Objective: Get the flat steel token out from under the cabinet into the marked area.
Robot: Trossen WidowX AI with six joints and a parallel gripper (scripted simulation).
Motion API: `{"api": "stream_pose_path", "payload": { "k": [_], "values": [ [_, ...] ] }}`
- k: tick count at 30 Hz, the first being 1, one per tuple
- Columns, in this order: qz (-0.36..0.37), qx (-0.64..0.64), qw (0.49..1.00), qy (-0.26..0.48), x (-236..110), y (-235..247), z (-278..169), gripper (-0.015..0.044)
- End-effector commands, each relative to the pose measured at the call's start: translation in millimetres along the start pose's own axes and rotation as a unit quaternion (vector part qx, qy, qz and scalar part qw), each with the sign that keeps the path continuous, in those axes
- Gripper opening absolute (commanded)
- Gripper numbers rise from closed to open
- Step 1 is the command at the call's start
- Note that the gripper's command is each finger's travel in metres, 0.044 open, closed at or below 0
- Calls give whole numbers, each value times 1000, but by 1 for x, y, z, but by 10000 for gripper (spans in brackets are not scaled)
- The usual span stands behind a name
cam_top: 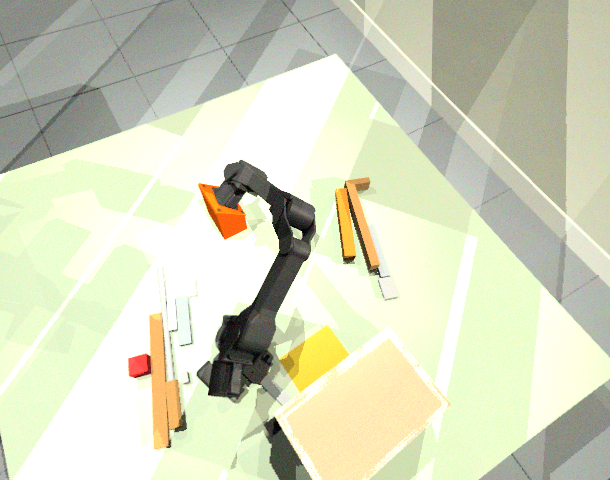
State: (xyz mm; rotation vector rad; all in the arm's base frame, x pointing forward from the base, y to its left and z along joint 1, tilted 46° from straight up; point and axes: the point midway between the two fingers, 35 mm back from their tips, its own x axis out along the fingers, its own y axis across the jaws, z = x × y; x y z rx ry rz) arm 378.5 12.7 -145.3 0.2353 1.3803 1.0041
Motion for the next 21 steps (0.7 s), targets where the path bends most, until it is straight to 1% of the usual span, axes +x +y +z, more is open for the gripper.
{"api": "stream_pose_path", "payload": {
  "k": [1,7,21],
  "values": [
    [-1,-1,1000,1,0,0,7,0],
    [-1,-1,1000,1,0,1,14,0],
    [0,-1,1000,1,1,13,14,0]
  ]
}}
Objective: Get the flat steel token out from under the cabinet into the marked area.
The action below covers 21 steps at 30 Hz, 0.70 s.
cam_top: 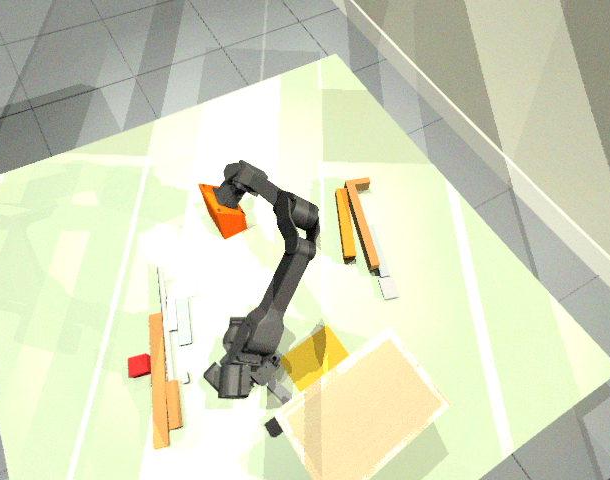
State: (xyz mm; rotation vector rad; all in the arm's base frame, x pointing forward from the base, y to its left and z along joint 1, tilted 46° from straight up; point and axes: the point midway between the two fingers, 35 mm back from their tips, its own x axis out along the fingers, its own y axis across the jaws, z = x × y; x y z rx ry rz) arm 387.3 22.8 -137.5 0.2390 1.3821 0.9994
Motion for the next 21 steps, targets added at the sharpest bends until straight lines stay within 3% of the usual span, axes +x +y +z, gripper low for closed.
{"api": "stream_pose_path", "payload": {
  "k": [1,21],
  "values": [
    [0,-3,1000,1,1,6,1,0],
    [1,-3,1000,2,2,28,0,0]
  ]
}}
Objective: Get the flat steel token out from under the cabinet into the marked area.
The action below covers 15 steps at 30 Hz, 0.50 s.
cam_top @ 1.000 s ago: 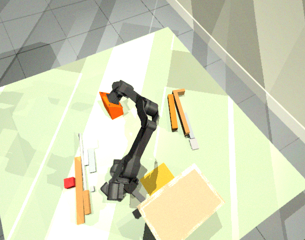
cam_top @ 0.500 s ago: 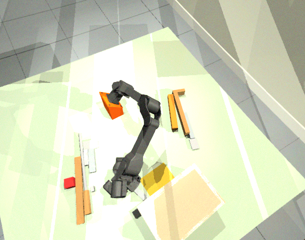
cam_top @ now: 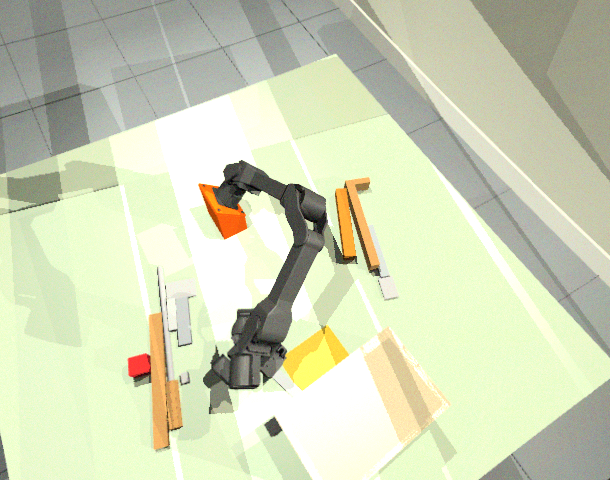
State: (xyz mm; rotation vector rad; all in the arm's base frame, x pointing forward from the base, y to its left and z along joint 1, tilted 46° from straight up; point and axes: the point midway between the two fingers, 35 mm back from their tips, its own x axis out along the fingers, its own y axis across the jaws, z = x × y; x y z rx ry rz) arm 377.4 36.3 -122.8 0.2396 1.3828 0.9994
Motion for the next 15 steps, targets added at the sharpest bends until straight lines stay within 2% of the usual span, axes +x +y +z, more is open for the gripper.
{"api": "stream_pose_path", "payload": {
  "k": [1,15],
  "values": [
    [1,-3,1000,1,1,7,0,0],
    [2,-3,1000,1,1,24,0,0]
  ]
}}
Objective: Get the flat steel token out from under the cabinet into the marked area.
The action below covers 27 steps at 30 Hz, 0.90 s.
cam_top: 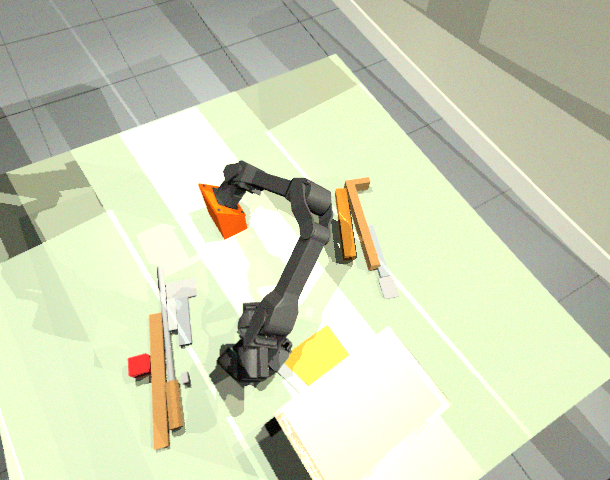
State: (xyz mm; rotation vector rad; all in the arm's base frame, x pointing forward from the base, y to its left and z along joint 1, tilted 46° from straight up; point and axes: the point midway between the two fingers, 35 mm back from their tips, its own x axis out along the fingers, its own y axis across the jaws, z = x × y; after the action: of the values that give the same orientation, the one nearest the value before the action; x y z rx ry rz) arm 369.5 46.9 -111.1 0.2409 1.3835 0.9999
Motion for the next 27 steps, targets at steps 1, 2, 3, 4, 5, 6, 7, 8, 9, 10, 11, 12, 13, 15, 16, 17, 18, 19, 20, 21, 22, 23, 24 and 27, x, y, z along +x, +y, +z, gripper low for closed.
{"api": "stream_pose_path", "payload": {
  "k": [1,2,3,4,5,6,7,8,9,10,11,12,13,15,16,17,18,19,20,21,22,23,24,27],
  "values": [
    [1,-3,1000,1,1,7,0,0],
    [1,-3,1000,1,1,8,0,0],
    [1,-3,1000,1,1,10,0,0],
    [1,-3,1000,1,1,11,0,0],
    [1,-3,1000,1,1,12,0,0],
    [1,-3,1000,1,1,13,0,0],
    [1,-3,1000,1,1,14,0,0],
    [1,-3,1000,1,1,15,0,0],
    [1,-3,1000,1,1,16,0,0],
    [1,-3,1000,1,1,18,0,0],
    [1,-3,1000,1,1,19,0,0],
    [1,-3,1000,1,1,20,0,0],
    [1,-3,1000,1,1,21,0,0],
    [1,-3,1000,1,1,23,0,0],
    [2,-3,1000,1,1,24,0,0],
    [2,-3,1000,1,1,26,0,0],
    [2,-3,1000,1,1,27,0,0],
    [2,-3,1000,1,1,28,0,0],
    [2,-3,1000,1,1,29,0,0],
    [2,-3,1000,1,1,30,0,0],
    [2,-3,1000,1,1,31,0,0],
    [2,-3,1000,1,1,32,0,0],
    [2,-3,1000,1,1,33,0,0],
    [2,-3,1000,1,2,34,0,0]
  ]
}}
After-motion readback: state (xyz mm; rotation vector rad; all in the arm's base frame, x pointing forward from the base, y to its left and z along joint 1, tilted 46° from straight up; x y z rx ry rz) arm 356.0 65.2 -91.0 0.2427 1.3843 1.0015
